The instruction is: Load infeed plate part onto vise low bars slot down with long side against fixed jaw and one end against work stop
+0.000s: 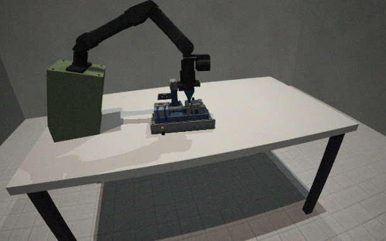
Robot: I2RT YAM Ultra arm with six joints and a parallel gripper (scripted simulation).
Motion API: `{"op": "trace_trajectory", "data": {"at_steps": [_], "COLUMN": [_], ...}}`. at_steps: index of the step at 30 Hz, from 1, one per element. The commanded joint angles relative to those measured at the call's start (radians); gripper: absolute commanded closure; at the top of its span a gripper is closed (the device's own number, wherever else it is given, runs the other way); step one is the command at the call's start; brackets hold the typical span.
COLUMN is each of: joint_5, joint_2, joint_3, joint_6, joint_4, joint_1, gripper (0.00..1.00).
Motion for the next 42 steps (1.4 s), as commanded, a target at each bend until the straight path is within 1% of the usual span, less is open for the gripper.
{"op": "trace_trajectory", "data": {"at_steps": [1, 5, 10, 14, 18, 21, 22, 30, 35, 42], "joint_5": [-0.012, -0.012, -0.011, -0.012, -0.011, -0.011, -0.012, -0.011, -0.011, -0.011], "joint_2": [-0.01, -0.014, 0.011, -0.007, 0.012, 0.012, -0.015, 0.02, 0.004, 0.012], "joint_3": [0.032, 0.032, 0.033, 0.035, 0.036, 0.036, 0.035, 0.038, 0.038, 0.039], "joint_6": [0.004, 0.004, 0.005, 0.005, 0.006, 0.006, 0.005, 0.006, 0.006, 0.006], "joint_4": [-0.021, -0.02, -0.017, -0.016, -0.009, -0.006, -0.003, 0.011, 0.012, 0.009], "joint_1": [-0.002, -0.002, -0.001, 0.0, 0.001, 0.002, 0.002, 0.004, 0.004, 0.005], "gripper": [1.0, 1.0, 1.0, 1.0, 1.0, 1.0, 1.0, 1.0, 1.0, 1.0]}}
